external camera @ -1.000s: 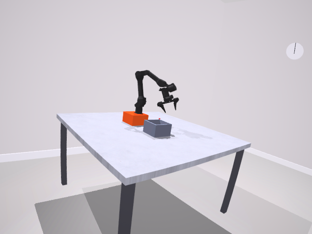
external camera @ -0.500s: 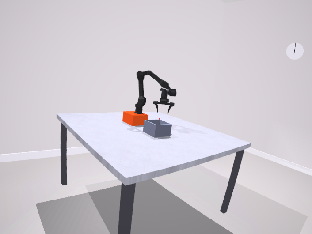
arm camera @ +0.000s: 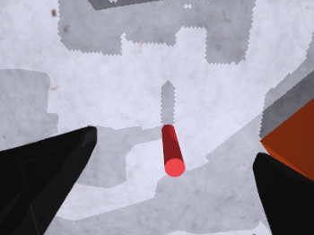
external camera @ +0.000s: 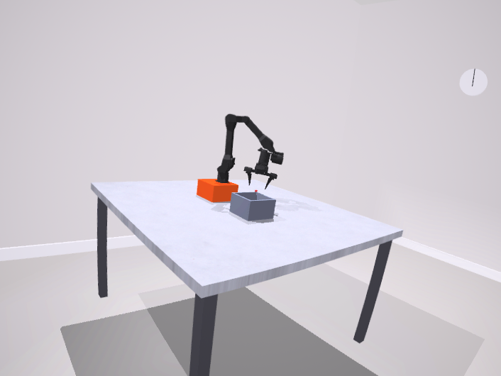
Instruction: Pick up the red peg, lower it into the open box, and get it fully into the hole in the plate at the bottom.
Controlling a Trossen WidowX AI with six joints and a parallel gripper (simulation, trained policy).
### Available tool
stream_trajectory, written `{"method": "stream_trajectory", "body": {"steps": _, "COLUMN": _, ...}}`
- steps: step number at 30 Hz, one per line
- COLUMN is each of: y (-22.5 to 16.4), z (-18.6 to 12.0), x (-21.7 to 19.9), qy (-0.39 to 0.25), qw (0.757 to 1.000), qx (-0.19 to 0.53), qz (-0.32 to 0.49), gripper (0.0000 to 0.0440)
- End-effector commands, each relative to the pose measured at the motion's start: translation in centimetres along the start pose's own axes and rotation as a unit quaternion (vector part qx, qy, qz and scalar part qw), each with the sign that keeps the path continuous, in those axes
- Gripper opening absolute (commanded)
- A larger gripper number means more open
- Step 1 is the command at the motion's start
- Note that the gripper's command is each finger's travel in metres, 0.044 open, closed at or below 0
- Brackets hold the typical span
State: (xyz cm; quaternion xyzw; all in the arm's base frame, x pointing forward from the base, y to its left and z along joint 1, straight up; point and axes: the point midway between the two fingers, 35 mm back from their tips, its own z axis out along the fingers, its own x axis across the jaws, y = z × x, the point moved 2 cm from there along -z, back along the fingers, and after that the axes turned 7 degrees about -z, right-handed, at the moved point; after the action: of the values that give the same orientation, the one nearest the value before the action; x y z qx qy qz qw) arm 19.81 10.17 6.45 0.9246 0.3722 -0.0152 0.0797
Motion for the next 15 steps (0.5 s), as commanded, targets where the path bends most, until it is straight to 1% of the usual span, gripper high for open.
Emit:
{"method": "stream_trajectory", "body": {"steps": 1, "y": -0.4, "z": 1.5, "x": 0.0, "qy": -0.006, "qw": 1.000, "qx": -0.002, "qz": 0.010, "gripper": 0.0439}}
{"method": "stream_trajectory", "body": {"steps": 11, "y": -1.4, "z": 5.4, "x": 0.6, "qy": 0.015, "qw": 0.999, "qx": -0.004, "qz": 0.030, "gripper": 0.0436}}
{"method": "stream_trajectory", "body": {"steps": 13, "y": -1.7, "z": 5.9, "x": 0.6, "qy": 0.016, "qw": 0.999, "qx": -0.004, "qz": 0.033, "gripper": 0.0425}}
{"method": "stream_trajectory", "body": {"steps": 15, "y": -2.0, "z": 6.4, "x": 0.4, "qy": 0.016, "qw": 0.999, "qx": -0.001, "qz": 0.036, "gripper": 0.0394}}
